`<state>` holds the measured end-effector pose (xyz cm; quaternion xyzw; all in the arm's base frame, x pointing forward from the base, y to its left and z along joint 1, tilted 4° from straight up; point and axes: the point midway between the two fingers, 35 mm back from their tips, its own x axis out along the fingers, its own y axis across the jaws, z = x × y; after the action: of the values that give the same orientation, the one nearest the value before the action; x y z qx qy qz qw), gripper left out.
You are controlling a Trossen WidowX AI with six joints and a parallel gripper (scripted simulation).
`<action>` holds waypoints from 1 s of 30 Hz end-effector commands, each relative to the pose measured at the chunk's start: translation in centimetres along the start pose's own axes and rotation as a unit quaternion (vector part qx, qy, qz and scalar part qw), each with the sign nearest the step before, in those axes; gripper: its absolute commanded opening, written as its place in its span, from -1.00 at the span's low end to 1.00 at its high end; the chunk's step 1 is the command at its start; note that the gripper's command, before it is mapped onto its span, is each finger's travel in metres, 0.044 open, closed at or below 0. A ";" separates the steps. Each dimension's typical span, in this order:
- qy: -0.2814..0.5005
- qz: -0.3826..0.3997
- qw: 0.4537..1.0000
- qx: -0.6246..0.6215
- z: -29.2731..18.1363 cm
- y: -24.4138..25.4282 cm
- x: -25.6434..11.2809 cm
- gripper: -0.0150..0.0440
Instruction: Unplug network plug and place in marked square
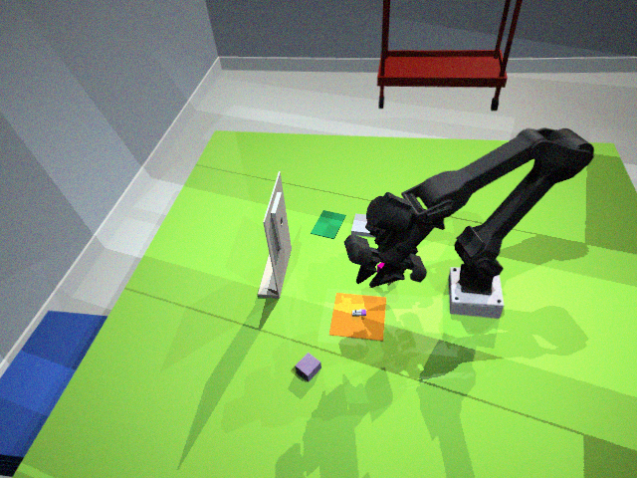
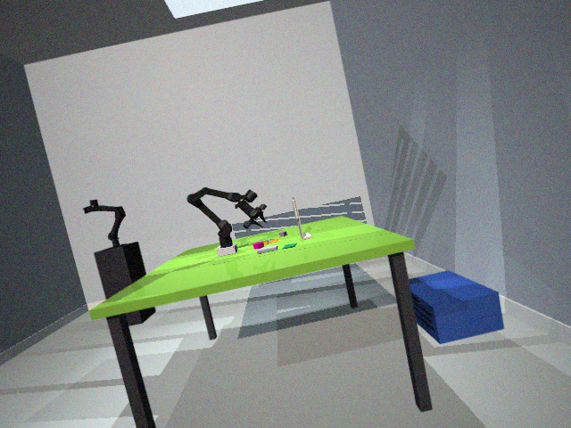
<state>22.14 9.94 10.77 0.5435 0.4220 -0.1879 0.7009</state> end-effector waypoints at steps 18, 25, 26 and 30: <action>-0.001 0.001 1.000 0.001 0.0 2.8 -3.5 0.04; -0.001 0.002 1.000 0.001 0.0 4.0 -5.2 0.04; -0.001 0.002 1.000 0.001 0.0 4.2 -5.5 0.04; -0.001 0.002 1.000 0.001 0.0 4.8 -6.5 0.04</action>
<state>21.91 10.28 17.59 0.5434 0.4226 -0.1876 0.7006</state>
